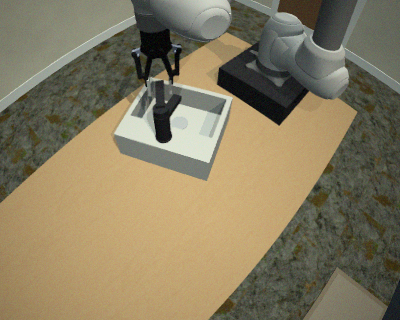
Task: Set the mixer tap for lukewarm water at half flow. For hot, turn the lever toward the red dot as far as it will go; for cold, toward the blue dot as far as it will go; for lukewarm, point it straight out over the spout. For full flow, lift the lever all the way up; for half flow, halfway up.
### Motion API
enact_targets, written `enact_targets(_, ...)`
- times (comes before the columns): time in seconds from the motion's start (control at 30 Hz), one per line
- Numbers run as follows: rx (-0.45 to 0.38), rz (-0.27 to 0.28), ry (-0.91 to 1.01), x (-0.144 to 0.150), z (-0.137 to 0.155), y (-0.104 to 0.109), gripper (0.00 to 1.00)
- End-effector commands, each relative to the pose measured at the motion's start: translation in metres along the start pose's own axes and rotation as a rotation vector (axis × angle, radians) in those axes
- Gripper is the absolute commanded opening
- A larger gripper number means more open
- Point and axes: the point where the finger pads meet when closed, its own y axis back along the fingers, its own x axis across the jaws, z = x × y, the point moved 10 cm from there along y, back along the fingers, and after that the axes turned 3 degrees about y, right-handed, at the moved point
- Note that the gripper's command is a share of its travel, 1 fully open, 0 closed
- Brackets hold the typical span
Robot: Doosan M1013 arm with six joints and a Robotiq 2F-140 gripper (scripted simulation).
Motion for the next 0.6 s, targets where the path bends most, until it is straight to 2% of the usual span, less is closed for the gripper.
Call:
enact_targets(0.0, 0.0, 0.0, 0.0, 0.0, 0.0, -0.002, 0.37)
enact_targets(0.57, 0.0, 0.0, 0.0, 0.0, 0.0, -0.0062, 0.37)
